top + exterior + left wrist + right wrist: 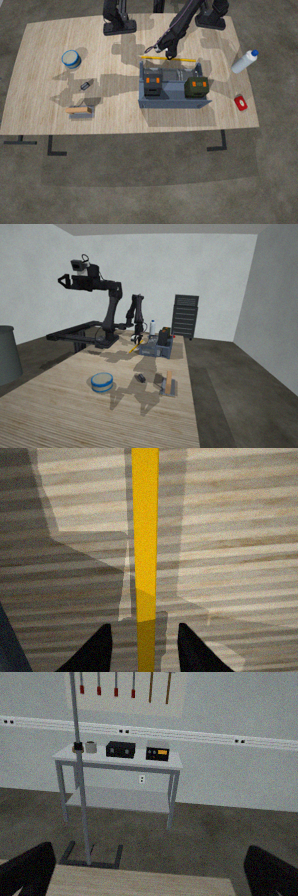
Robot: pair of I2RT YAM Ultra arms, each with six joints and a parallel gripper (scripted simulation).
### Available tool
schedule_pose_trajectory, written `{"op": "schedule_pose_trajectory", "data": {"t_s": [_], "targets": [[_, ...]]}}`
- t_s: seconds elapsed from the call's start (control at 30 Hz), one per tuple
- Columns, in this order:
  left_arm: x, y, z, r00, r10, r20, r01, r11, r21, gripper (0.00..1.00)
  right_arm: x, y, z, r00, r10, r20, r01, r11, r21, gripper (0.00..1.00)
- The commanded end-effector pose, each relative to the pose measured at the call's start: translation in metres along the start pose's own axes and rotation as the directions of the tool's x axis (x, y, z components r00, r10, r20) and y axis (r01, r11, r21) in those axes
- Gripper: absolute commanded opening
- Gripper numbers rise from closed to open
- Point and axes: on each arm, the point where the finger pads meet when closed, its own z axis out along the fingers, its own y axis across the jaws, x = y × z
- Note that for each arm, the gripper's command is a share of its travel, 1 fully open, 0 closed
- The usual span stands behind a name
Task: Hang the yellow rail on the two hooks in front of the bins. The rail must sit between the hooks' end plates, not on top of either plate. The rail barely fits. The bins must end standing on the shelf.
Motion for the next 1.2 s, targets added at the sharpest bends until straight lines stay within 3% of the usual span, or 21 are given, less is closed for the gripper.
{"op": "schedule_pose_trajectory", "data": {"t_s": [0.0, 1.17], "targets": [[-0.002, 0.003, -0.007, 1.000, 0.007, 0.017, -0.006, 1.000, -0.014, 0.36, -0.012, -0.007, -0.006, 1.000, 0.006, 0.014, -0.006, 1.000, 0.025, 1.00], [-0.013, 0.007, -0.013, 0.999, 0.012, 0.035, -0.011, 1.000, -0.029, 0.36, -0.012, -0.007, -0.006, 1.000, 0.006, 0.014, -0.006, 1.000, 0.025, 1.00]]}}
